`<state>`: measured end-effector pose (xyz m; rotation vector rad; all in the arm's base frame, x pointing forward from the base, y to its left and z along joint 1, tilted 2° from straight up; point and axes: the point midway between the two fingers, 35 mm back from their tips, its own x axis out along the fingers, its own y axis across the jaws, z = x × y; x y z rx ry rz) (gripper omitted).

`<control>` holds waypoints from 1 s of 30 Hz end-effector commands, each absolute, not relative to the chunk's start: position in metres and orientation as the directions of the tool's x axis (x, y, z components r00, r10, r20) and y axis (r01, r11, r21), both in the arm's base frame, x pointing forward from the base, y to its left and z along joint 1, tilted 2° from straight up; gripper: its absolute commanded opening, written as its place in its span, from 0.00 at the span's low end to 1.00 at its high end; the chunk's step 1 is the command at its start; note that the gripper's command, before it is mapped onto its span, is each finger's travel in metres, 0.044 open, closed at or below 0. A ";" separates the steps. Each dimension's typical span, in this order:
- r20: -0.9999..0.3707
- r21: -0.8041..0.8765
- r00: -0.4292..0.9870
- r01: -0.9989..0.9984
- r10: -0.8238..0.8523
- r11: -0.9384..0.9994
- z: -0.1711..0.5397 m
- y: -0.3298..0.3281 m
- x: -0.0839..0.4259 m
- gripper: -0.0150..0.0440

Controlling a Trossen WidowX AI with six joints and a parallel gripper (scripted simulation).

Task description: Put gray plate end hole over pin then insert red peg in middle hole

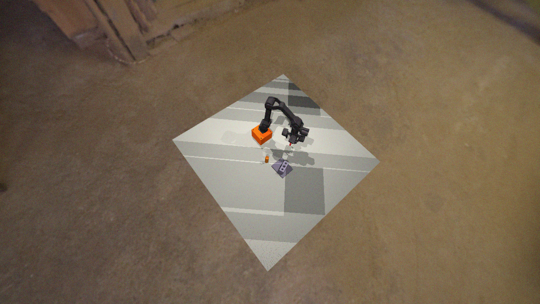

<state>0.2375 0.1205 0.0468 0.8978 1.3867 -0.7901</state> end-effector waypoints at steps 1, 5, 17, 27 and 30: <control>-0.998 0.056 0.038 0.886 0.047 0.460 0.039 0.121 0.237 1.00; -0.998 0.056 0.038 0.886 0.047 0.460 0.033 0.121 0.238 1.00; -0.998 0.056 0.038 0.886 0.047 0.460 0.014 0.122 0.239 1.00; -0.998 0.055 0.038 0.886 0.047 0.460 -0.002 0.122 0.238 1.00; -0.998 0.055 0.038 0.886 0.047 0.460 -0.007 0.122 0.238 1.00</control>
